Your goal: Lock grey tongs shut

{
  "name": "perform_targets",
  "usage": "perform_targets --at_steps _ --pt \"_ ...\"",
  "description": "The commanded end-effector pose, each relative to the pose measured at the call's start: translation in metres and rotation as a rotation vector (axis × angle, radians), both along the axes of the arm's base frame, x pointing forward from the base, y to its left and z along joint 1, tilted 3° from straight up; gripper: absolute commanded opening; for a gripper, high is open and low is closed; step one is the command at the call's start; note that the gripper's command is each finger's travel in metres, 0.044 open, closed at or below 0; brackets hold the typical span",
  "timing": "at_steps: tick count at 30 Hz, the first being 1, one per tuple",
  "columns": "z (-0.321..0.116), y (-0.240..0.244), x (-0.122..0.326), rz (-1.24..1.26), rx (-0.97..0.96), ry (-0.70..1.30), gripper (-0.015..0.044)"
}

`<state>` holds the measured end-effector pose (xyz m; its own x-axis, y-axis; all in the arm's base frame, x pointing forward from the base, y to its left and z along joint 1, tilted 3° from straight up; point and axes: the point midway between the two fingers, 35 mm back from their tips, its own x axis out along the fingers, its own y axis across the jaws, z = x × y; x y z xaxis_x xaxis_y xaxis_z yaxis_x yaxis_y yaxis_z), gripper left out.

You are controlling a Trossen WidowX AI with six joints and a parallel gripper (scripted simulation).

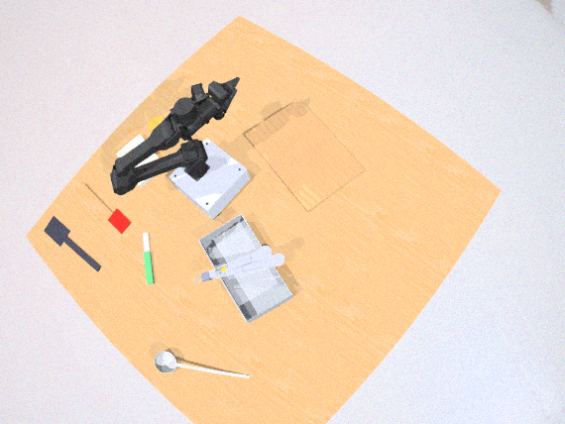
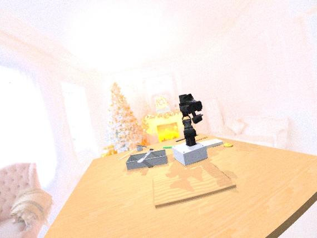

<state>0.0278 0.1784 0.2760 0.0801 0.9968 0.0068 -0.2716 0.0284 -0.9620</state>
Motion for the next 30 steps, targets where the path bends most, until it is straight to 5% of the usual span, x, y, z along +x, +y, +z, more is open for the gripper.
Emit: perform_targets --at_steps 1,8,23,30 --pt "0.0 0.0 0.0 0.0 0.0 0.0 0.0426" --pt "0.003 0.005 0.035 -0.161 -0.063 0.262 0.0242" --pt "-0.006 -0.025 0.186 -0.906 0.095 1.331 -0.015" --pt "-0.026 -0.078 0.259 -1.304 0.441 1.825 -0.015"
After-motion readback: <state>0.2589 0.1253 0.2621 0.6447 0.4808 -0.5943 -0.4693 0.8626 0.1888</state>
